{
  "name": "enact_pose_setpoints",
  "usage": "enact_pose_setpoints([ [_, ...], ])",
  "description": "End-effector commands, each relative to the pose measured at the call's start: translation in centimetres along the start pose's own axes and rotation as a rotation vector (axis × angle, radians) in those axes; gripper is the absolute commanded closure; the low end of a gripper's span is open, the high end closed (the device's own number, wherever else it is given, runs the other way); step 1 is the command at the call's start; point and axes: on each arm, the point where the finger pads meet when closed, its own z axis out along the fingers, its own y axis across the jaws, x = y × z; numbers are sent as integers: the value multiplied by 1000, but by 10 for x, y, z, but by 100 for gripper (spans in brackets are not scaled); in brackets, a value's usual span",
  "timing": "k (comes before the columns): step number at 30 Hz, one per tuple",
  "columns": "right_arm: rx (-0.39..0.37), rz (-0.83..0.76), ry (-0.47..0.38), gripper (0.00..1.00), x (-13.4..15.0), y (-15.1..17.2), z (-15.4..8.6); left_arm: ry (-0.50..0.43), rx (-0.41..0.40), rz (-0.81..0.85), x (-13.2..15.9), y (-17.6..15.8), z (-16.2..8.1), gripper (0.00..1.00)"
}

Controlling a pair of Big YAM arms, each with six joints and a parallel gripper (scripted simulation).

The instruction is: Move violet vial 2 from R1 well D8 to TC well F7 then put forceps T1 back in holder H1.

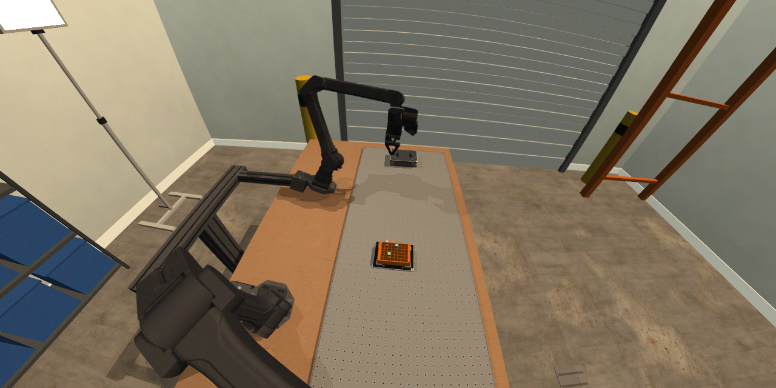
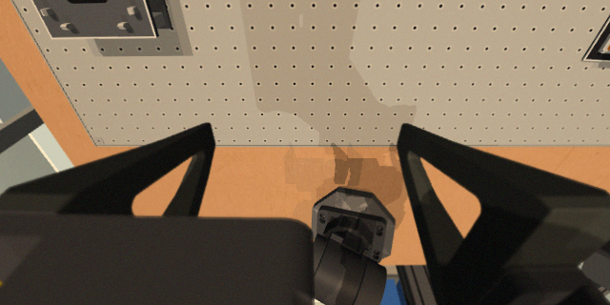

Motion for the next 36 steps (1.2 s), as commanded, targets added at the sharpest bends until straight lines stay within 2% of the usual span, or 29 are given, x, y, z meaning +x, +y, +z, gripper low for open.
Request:
enact_pose_setpoints([
  [1,4,22,-10,77,3,9,-7,-29,5,-17,-9,2,-10,0],
  [2,4,22,-10,77,3,9,-7,-29,5,-17,-9,2,-10,0],
  [3,-13,16,25,77,3,14,10,-29,5,-17,-9,2,-10,0],
  [5,2,21,-7,77,9,19,-9,-29,5,-17,-9,2,-10,0],
  [19,-3,20,1,77,33,62,-17,-29,5,-17,-9,2,-10,0],
  [20,-11,15,23,77,29,66,-4,-29,5,-17,-9,2,-10,0],
  [22,-3,20,1,77,38,72,-20,-29,5,-17,-9,2,-10,0],
  [36,-5,20,3,77,60,113,-28,-29,5,-17,-9,2,-10,0],
])
